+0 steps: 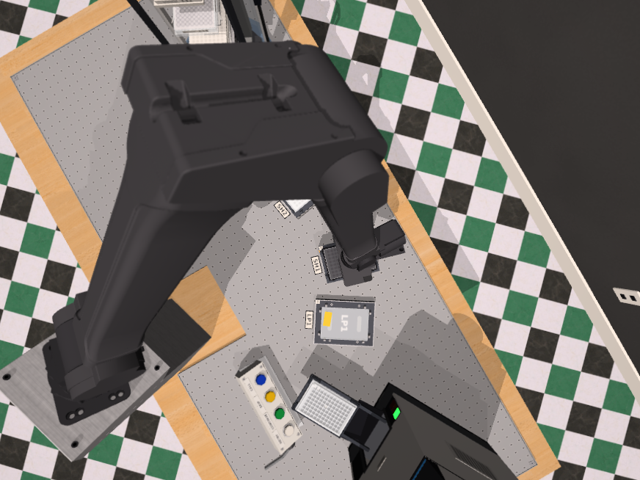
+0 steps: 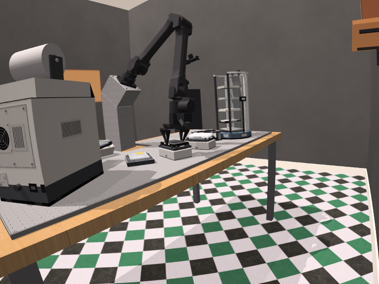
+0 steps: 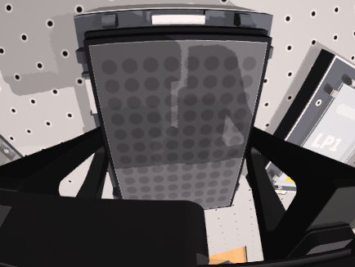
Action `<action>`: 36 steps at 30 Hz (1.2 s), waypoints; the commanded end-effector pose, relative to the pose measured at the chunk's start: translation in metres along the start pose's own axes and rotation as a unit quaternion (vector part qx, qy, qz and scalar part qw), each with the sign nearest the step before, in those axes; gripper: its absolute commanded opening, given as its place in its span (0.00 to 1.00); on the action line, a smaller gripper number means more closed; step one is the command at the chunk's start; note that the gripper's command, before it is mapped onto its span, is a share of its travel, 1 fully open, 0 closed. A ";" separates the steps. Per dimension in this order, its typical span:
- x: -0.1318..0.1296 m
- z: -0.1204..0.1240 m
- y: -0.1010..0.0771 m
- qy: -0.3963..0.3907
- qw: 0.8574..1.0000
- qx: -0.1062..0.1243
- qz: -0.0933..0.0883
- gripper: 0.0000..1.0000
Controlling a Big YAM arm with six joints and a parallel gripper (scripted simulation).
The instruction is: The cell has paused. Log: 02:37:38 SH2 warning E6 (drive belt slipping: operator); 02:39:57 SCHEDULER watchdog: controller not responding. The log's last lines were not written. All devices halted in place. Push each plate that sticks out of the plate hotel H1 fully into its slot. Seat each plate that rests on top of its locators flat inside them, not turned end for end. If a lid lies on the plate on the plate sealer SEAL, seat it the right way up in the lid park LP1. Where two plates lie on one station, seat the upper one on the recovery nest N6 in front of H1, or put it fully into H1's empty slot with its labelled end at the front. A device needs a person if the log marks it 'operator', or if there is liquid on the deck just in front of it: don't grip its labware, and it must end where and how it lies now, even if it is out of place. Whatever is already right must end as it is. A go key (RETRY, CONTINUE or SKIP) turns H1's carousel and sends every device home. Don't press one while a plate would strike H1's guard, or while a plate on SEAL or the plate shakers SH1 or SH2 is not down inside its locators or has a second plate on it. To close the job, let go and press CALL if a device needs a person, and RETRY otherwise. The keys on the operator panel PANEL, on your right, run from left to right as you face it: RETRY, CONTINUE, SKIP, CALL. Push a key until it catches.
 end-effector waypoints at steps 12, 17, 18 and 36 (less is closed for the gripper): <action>0.008 -0.002 0.008 0.000 1.000 -0.005 -0.005 0.84; 0.008 -0.002 0.008 0.000 1.000 -0.005 -0.005 0.84; 0.008 -0.002 0.008 0.000 1.000 -0.005 -0.005 0.84; 0.009 -0.002 0.008 0.000 1.000 -0.005 -0.006 1.00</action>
Point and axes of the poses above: the point where the finger pads meet when closed, its own y axis out along the fingers, its own x axis across the jaws, z = x × y, the point moved 9 cm from there along -y, back along the fingers, and after that the axes turned 9 degrees about y, right-handed, at the moved point
